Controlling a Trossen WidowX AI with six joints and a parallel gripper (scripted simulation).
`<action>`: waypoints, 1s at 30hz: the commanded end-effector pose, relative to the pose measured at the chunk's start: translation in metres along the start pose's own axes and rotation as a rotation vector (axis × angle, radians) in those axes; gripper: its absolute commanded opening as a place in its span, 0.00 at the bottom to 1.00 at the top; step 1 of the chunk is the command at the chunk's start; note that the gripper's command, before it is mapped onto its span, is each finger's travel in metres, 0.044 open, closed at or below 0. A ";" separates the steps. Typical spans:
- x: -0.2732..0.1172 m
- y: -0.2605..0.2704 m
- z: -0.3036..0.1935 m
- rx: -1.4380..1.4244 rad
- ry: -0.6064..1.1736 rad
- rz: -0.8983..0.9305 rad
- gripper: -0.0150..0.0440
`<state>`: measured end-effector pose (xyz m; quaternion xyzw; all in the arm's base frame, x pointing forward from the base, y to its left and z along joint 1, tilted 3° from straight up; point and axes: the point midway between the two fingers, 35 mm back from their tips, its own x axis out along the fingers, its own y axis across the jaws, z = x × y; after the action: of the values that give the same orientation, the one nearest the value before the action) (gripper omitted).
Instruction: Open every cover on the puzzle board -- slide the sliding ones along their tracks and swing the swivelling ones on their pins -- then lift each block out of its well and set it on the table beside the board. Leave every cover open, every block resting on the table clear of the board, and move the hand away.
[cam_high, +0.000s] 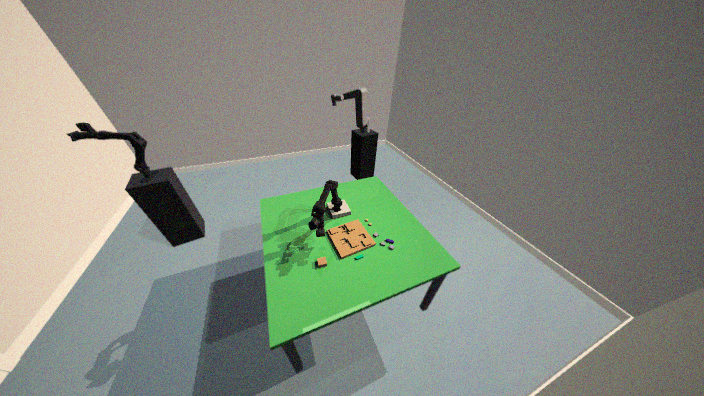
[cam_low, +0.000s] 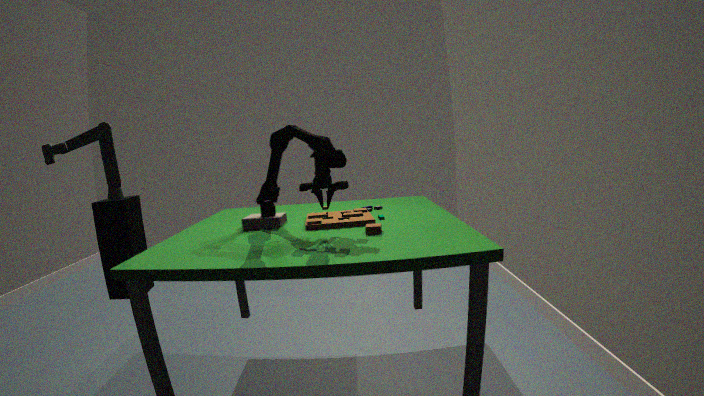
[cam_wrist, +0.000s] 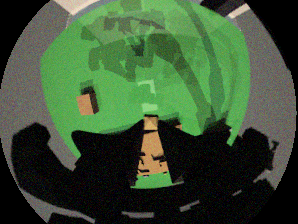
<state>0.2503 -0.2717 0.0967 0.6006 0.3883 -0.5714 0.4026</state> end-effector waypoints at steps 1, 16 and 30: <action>0.008 0.001 0.000 -0.005 0.004 -0.001 0.39; 0.032 0.002 0.001 -0.005 0.004 -0.001 0.39; 0.055 0.002 0.001 -0.005 0.004 -0.001 0.39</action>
<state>0.2544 -0.2735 0.0475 0.5996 0.3897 -0.5703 0.4041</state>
